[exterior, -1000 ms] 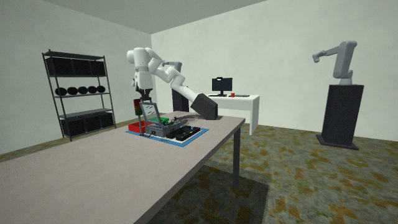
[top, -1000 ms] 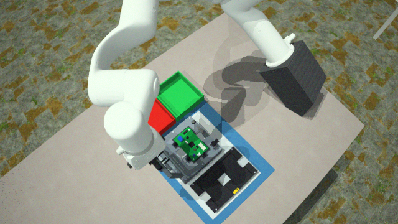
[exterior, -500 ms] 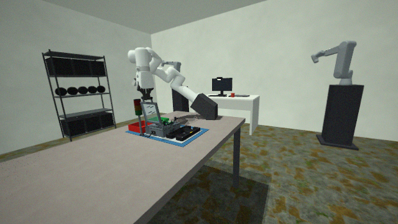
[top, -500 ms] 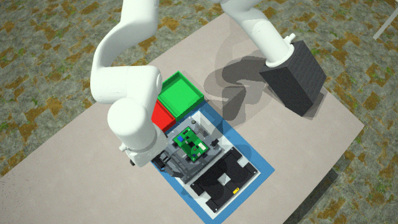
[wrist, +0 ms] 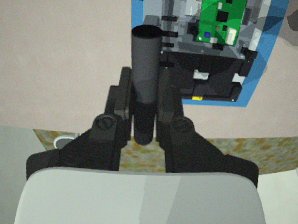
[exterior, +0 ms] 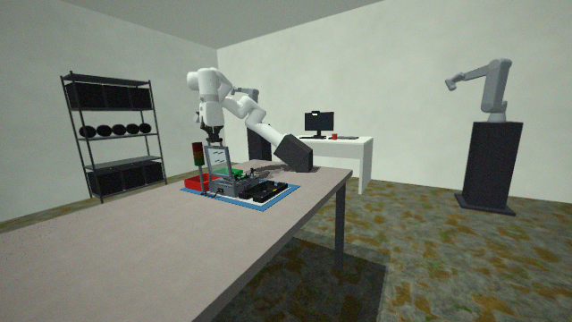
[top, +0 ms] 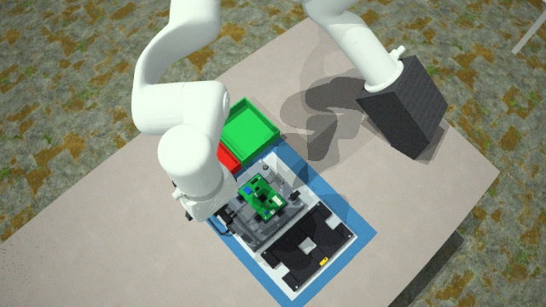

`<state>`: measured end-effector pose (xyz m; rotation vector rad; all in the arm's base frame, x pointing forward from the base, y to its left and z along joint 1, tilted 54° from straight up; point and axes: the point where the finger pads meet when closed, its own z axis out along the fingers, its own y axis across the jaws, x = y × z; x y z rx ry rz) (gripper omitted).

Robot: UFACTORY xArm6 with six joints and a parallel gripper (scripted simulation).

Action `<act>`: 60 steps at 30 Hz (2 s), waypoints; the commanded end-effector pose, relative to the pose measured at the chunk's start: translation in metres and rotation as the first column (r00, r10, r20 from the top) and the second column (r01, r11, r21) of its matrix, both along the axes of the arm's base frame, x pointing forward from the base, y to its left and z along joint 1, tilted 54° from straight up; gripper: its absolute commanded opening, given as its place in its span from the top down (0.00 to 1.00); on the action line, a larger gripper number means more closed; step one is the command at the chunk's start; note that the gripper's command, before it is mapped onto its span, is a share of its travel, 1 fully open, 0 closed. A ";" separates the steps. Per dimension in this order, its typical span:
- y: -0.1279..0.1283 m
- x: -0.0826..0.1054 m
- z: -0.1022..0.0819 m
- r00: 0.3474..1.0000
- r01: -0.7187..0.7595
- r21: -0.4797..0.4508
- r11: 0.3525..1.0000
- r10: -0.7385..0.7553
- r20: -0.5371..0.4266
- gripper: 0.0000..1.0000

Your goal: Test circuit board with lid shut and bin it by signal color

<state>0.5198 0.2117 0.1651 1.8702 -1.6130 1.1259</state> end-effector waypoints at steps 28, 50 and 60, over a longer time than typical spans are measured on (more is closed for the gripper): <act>-0.018 -0.058 -0.014 1.000 -0.001 0.001 1.000 0.001 0.001 1.00; -0.046 -0.100 -0.036 1.000 -0.001 0.001 1.000 0.001 0.001 1.00; -0.068 -0.120 -0.053 1.000 -0.001 0.001 1.000 0.001 0.001 1.00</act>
